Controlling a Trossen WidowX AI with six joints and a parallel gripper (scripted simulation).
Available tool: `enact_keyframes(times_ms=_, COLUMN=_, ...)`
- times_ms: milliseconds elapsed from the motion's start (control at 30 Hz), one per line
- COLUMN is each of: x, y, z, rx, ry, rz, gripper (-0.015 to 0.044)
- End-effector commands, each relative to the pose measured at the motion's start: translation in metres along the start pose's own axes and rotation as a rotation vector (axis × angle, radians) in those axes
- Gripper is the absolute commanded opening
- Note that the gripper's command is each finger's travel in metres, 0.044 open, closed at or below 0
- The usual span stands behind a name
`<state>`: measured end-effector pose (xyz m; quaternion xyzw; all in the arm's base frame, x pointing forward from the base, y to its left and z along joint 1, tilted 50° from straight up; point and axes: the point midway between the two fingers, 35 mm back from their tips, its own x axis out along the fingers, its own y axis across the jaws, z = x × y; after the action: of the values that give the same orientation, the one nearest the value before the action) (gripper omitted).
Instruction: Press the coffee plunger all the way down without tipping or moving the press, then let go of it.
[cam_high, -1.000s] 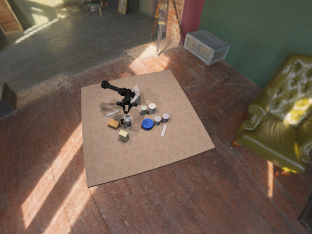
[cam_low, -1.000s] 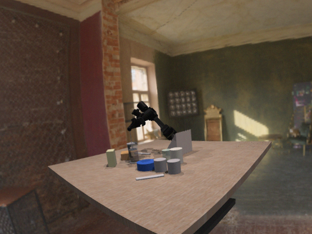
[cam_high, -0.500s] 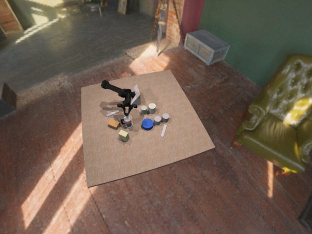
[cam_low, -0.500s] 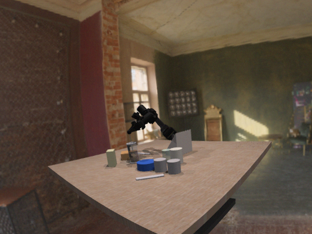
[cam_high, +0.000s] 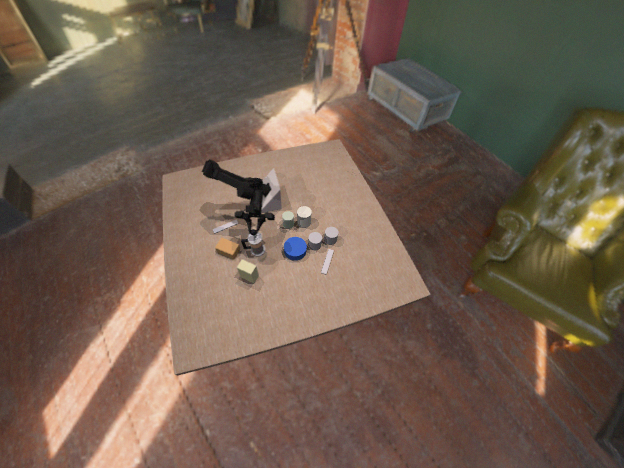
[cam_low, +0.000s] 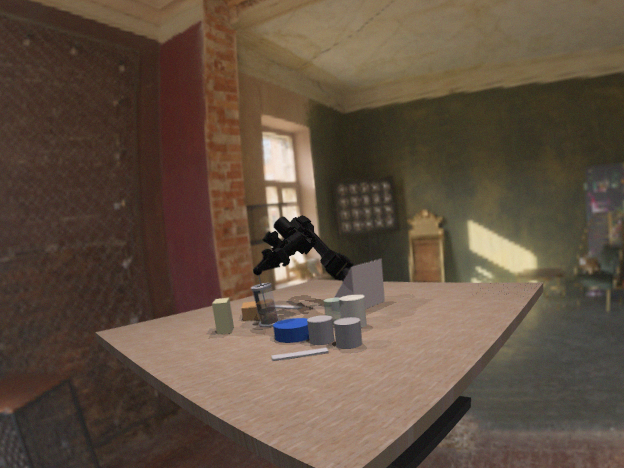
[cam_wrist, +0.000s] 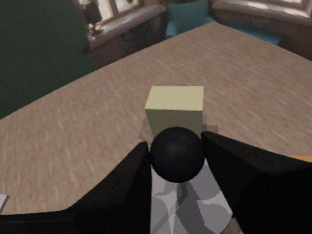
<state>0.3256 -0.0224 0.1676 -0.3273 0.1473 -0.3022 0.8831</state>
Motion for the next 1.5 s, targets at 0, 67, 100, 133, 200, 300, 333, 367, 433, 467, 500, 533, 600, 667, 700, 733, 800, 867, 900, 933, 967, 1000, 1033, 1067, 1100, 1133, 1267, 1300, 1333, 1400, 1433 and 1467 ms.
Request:
enact_keyframes(times_ms=0, x=0.0086, y=-0.0012, z=-0.0233, rx=-0.054, ry=0.052, rz=-0.017, gripper=0.012)
enact_keyframes(times_ms=67, x=0.0107, y=-0.0015, z=-0.0231, rx=-0.054, ry=0.051, rz=-0.017, gripper=0.012)
enact_keyframes(times_ms=100, x=0.0116, y=-0.0015, z=-0.0227, rx=-0.054, ry=0.051, rz=-0.017, gripper=0.012)
enact_keyframes(times_ms=133, x=0.0122, y=-0.0014, z=-0.0224, rx=-0.054, ry=0.051, rz=-0.018, gripper=0.012)
enact_keyframes(times_ms=200, x=0.0131, y=-0.0011, z=-0.0218, rx=-0.054, ry=0.051, rz=-0.018, gripper=0.012)
enact_keyframes(times_ms=300, x=0.0141, y=-0.0005, z=-0.0209, rx=-0.053, ry=0.051, rz=-0.018, gripper=0.012)
enact_keyframes(times_ms=333, x=0.0144, y=-0.0003, z=-0.0207, rx=-0.053, ry=0.051, rz=-0.018, gripper=0.012)
enact_keyframes(times_ms=367, x=0.0145, y=-0.0001, z=-0.0206, rx=-0.053, ry=0.051, rz=-0.018, gripper=0.012)
enact_keyframes(times_ms=433, x=0.0148, y=0.0003, z=-0.0204, rx=-0.053, ry=0.051, rz=-0.018, gripper=0.012)
enact_keyframes(times_ms=467, x=0.0148, y=0.0005, z=-0.0204, rx=-0.053, ry=0.051, rz=-0.018, gripper=0.012)
enact_keyframes(times_ms=500, x=0.0149, y=0.0007, z=-0.0203, rx=-0.053, ry=0.051, rz=-0.018, gripper=0.012)
enact_keyframes(times_ms=533, x=0.015, y=0.0009, z=-0.0202, rx=-0.053, ry=0.051, rz=-0.018, gripper=0.012)
enact_keyframes(times_ms=600, x=0.0151, y=0.0012, z=-0.0201, rx=-0.053, ry=0.051, rz=-0.018, gripper=0.012)
enact_keyframes(times_ms=667, x=0.0152, y=0.0016, z=-0.02, rx=-0.053, ry=0.051, rz=-0.018, gripper=0.012)
enact_keyframes(times_ms=700, x=0.0153, y=0.0018, z=-0.0199, rx=-0.053, ry=0.051, rz=-0.018, gripper=0.012)
enact_keyframes(times_ms=733, x=0.0153, y=0.002, z=-0.0199, rx=-0.053, ry=0.051, rz=-0.019, gripper=0.012)
enact_keyframes(times_ms=800, x=0.0155, y=0.0024, z=-0.0197, rx=-0.053, ry=0.051, rz=-0.019, gripper=0.012)
enact_keyframes(times_ms=867, x=0.0157, y=0.0026, z=-0.0195, rx=-0.053, ry=0.05, rz=-0.019, gripper=0.012)
enact_keyframes(times_ms=900, x=0.0158, y=0.0028, z=-0.0194, rx=-0.053, ry=0.05, rz=-0.019, gripper=0.012)
enact_keyframes(times_ms=933, x=0.0159, y=0.0029, z=-0.0193, rx=-0.053, ry=0.05, rz=-0.019, gripper=0.012)
enact_keyframes(times_ms=967, x=0.016, y=0.003, z=-0.0192, rx=-0.053, ry=0.05, rz=-0.019, gripper=0.012)
enact_keyframes(times_ms=1000, x=0.0161, y=0.0032, z=-0.0191, rx=-0.053, ry=0.05, rz=-0.019, gripper=0.012)
enact_keyframes(times_ms=1033, x=0.0162, y=0.0033, z=-0.0191, rx=-0.053, ry=0.05, rz=-0.019, gripper=0.012)
enact_keyframes(times_ms=1067, x=0.0163, y=0.0034, z=-0.019, rx=-0.053, ry=0.05, rz=-0.019, gripper=0.012)
enact_keyframes(times_ms=1100, x=0.0164, y=0.0036, z=-0.0189, rx=-0.053, ry=0.05, rz=-0.018, gripper=0.012)
enact_keyframes(times_ms=1133, x=0.0165, y=0.0037, z=-0.0188, rx=-0.053, ry=0.05, rz=-0.018, gripper=0.012)
enact_keyframes(times_ms=1267, x=0.0169, y=0.0042, z=-0.0186, rx=-0.053, ry=0.05, rz=-0.018, gripper=0.012)
enact_keyframes(times_ms=1300, x=0.017, y=0.0043, z=-0.0185, rx=-0.053, ry=0.05, rz=-0.018, gripper=0.012)
enact_keyframes(times_ms=1333, x=0.0171, y=0.0044, z=-0.0185, rx=-0.053, ry=0.05, rz=-0.018, gripper=0.012)
enact_keyframes(times_ms=1400, x=0.0173, y=0.0045, z=-0.0184, rx=-0.053, ry=0.05, rz=-0.018, gripper=0.012)
enact_keyframes(times_ms=1433, x=0.0173, y=0.0046, z=-0.0183, rx=-0.053, ry=0.05, rz=-0.018, gripper=0.012)
enact_keyframes(times_ms=1467, x=0.0173, y=0.0047, z=-0.0181, rx=-0.053, ry=0.05, rz=-0.018, gripper=0.012)
